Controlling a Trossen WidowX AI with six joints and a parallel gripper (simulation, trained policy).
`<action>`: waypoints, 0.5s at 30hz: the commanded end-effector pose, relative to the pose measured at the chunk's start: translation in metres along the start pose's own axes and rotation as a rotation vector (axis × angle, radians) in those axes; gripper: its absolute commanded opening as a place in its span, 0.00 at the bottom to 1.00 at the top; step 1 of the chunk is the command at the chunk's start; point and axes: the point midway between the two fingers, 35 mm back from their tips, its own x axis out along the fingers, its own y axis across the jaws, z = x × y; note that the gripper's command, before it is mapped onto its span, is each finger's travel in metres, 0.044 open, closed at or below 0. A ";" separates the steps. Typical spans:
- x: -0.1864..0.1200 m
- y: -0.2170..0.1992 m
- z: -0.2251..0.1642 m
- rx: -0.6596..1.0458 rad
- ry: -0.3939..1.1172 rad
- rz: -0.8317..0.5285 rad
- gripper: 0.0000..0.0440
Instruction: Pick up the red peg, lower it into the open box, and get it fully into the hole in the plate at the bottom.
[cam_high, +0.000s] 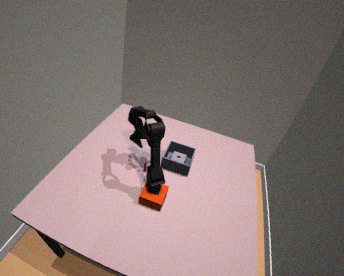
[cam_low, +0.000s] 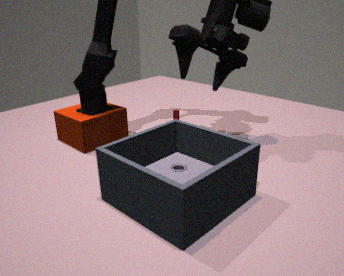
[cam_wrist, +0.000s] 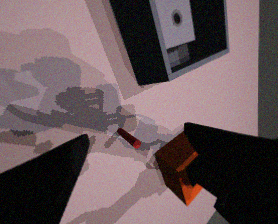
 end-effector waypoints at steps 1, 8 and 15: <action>0.008 -0.006 -0.012 0.071 0.045 0.008 1.00; 0.028 -0.013 -0.029 0.168 0.110 0.014 1.00; 0.052 -0.012 -0.040 0.233 0.141 0.026 1.00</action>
